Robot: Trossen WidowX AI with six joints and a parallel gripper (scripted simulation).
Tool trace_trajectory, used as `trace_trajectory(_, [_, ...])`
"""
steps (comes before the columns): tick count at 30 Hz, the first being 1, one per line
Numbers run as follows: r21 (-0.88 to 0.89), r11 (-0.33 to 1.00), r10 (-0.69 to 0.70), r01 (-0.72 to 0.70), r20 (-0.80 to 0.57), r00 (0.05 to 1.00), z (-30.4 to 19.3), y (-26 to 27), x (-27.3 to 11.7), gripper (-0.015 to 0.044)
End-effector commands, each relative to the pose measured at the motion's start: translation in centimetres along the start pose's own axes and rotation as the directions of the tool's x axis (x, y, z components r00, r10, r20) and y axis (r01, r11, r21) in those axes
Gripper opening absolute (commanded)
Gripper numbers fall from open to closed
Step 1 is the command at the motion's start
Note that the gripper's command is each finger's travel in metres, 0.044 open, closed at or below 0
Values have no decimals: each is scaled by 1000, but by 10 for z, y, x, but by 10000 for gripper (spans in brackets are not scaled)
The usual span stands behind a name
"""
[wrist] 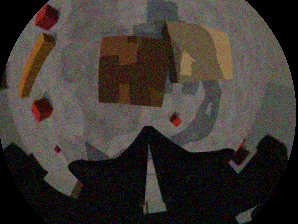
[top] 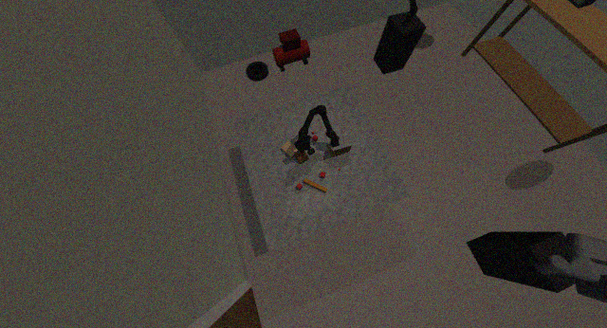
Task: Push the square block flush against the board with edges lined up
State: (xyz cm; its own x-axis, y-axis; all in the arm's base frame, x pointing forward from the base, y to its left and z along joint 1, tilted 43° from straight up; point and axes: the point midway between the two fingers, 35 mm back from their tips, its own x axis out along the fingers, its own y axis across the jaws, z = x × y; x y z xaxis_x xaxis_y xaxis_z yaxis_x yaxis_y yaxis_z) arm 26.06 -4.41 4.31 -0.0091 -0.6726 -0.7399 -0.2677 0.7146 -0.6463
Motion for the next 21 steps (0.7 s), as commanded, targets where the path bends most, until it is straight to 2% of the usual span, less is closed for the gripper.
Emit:
trace_trajectory(1, [85,996,-8,8,-7,1000,-9,-7,2,0])
trace_trajectory(5, [85,996,-8,8,-6,1000,-9,-7,4,0])
trace_trajectory(10, [90,996,-10,11,-6,1000,-10,-9,54,0])
trace_trajectory(21, [91,996,-10,11,-6,1000,-5,-10,56,0])
